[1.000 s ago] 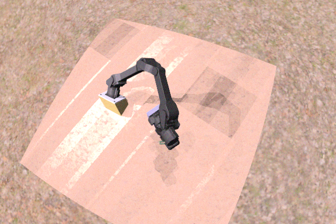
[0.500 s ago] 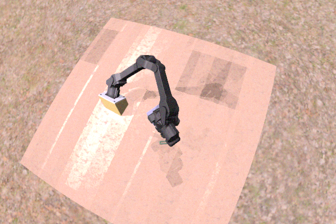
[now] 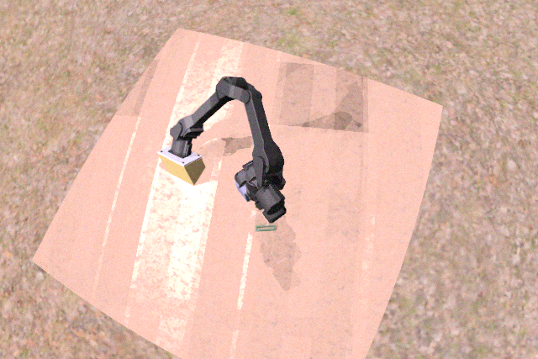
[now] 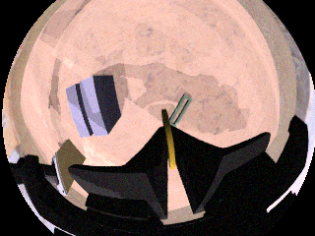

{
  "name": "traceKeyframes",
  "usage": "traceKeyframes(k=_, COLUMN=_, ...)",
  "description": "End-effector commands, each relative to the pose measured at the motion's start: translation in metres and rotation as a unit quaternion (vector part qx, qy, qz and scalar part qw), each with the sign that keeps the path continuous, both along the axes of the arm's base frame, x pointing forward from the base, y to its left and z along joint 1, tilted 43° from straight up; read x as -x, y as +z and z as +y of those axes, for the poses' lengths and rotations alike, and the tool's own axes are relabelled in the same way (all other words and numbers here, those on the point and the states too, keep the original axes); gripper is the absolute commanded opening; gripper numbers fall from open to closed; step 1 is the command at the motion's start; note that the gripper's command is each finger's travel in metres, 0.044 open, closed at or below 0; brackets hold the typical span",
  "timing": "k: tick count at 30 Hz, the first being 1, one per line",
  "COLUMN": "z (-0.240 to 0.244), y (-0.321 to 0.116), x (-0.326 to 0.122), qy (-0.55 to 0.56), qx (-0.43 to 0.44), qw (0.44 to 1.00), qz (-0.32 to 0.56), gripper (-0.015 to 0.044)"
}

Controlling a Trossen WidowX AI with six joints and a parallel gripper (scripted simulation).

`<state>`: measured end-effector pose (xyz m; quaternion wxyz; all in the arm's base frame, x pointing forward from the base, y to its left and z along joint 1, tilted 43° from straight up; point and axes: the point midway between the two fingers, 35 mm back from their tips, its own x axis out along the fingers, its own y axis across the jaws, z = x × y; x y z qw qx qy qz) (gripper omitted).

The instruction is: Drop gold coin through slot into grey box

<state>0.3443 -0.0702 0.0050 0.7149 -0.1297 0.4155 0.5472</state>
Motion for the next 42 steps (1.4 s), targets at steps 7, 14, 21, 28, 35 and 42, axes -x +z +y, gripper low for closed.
traceKeyframes(k=7, z=0.015, y=0.013, x=0.018, qy=-0.005, qx=-0.002, qw=1.000, qz=0.003, gripper=0.0000)
traceKeyframes(k=14, z=0.025, y=0.020, x=0.031, qy=-0.006, qx=-0.002, qw=1.000, qz=0.005, gripper=0.0000)
traceKeyframes(k=21, z=0.035, y=0.027, x=0.044, qy=-0.007, qx=-0.003, qw=1.000, qz=0.006, gripper=0.0000)
traceKeyframes(k=28, z=0.044, y=0.032, x=0.058, qy=-0.005, qx=-0.003, qw=1.000, qz=0.005, gripper=0.0000)
traceKeyframes(k=35, z=0.053, y=0.037, x=0.073, qy=-0.003, qx=-0.004, qw=1.000, qz=0.003, gripper=0.0000)
traceKeyframes(k=42, z=0.061, y=0.040, x=0.085, qy=-0.002, qx=-0.004, qw=1.000, qz=0.002, gripper=0.0000)
